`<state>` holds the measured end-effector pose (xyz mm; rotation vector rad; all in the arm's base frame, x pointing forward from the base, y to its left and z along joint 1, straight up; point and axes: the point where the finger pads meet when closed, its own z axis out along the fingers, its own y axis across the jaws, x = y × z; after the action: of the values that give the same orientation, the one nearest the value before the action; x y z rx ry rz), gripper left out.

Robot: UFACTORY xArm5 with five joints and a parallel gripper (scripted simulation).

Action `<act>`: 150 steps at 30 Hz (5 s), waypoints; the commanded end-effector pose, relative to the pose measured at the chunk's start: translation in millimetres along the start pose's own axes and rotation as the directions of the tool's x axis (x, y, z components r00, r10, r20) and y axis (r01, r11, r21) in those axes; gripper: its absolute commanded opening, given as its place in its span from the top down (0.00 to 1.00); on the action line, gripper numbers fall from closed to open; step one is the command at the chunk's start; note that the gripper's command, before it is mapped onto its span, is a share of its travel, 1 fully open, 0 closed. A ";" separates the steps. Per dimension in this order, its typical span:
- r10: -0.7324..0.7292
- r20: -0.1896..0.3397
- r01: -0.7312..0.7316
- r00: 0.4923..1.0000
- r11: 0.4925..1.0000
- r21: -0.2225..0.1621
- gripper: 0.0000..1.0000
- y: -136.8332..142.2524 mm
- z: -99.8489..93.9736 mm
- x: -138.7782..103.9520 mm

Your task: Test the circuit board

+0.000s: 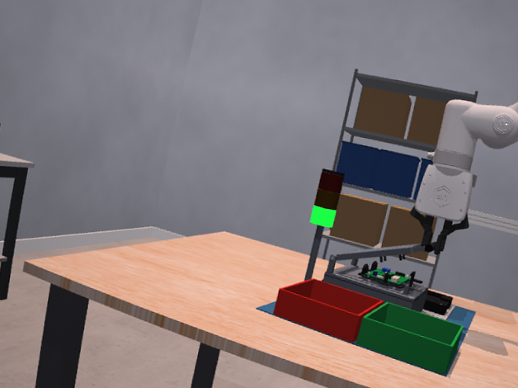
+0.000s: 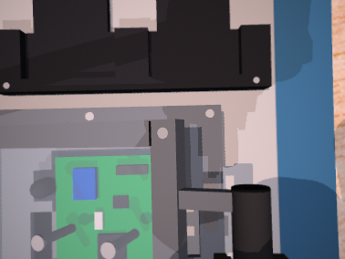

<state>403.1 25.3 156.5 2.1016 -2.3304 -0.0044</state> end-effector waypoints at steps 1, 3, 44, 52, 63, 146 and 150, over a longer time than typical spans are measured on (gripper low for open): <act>0.000 0.001 0.000 1.000 1.000 0.005 1.00 -5.3 -11.5 -0.4; 0.000 0.001 0.000 1.000 1.000 0.005 1.00 -5.6 -12.3 -0.4; 0.000 0.001 0.000 1.000 1.000 0.005 0.72 -5.7 -12.4 -0.4; 0.000 0.001 0.000 1.000 1.000 0.005 0.72 -5.6 -12.0 -0.4; 0.000 0.001 0.000 1.000 1.000 0.005 0.72 -5.3 -9.8 -0.3; 0.000 0.001 0.000 1.000 1.000 0.005 1.00 -36.4 -59.6 -1.3; 0.000 0.001 0.000 1.000 1.000 0.005 1.00 -39.9 -63.9 -1.4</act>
<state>437.3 23.0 213.3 2.1024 -2.3315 -0.0028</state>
